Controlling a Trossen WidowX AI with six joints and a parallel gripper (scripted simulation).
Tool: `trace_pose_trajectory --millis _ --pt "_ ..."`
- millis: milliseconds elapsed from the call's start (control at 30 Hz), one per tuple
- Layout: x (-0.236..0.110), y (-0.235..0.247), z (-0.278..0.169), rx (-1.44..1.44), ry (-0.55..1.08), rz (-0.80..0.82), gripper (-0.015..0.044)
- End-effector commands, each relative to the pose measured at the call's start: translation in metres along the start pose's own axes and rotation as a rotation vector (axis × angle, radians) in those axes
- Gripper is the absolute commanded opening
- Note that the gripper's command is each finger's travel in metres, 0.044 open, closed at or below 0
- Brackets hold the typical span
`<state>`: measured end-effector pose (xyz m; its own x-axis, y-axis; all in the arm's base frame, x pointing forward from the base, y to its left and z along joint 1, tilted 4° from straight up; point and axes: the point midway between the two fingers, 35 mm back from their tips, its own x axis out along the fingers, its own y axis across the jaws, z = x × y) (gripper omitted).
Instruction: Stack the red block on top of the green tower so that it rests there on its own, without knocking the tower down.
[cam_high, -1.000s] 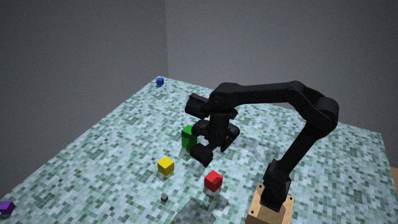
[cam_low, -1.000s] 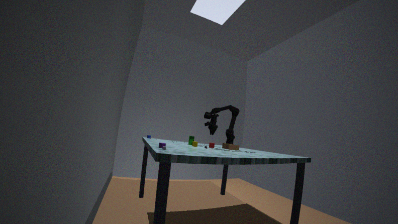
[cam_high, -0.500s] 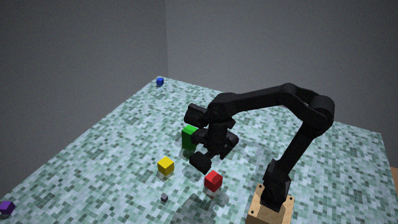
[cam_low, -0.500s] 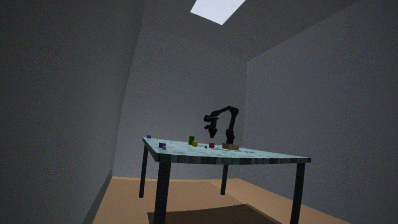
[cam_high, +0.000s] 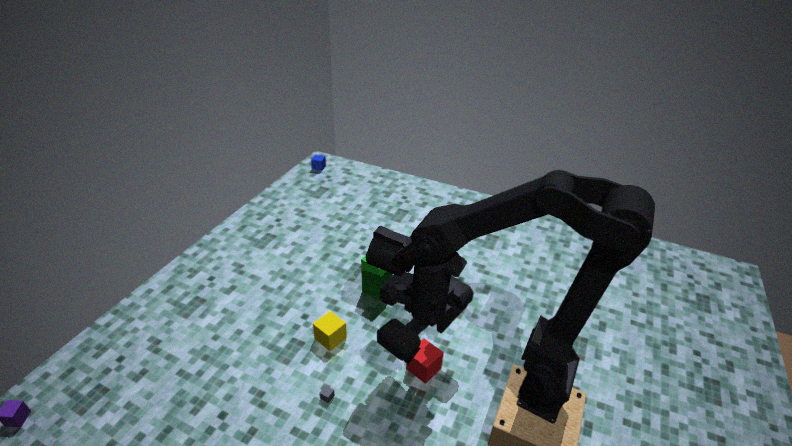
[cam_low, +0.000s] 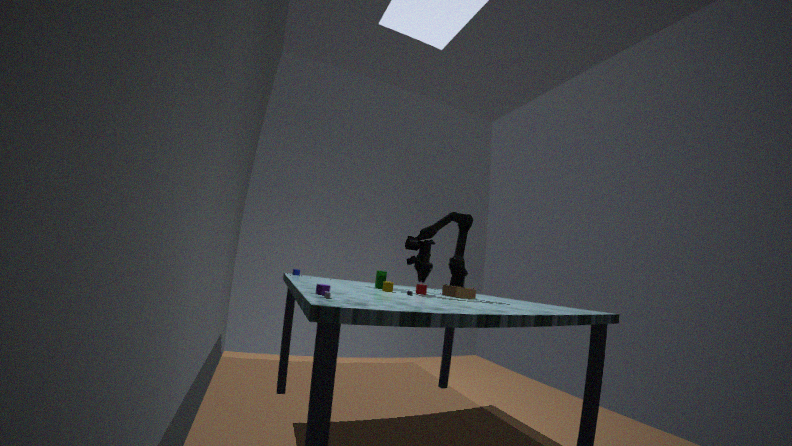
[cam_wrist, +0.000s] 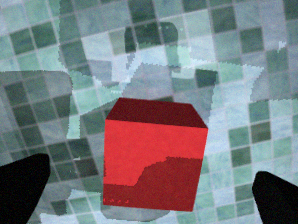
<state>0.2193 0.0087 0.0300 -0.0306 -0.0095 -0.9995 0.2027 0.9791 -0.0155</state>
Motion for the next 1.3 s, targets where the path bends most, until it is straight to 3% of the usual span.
trace_pose_trajectory --millis 0,867,1267 --pt "0.009 0.000 -0.004 0.003 0.016 0.001 0.0440" --pt "0.051 0.000 -0.006 0.003 0.016 0.001 0.0440" --pt "0.052 0.000 -0.006 0.003 0.016 0.001 0.0440"
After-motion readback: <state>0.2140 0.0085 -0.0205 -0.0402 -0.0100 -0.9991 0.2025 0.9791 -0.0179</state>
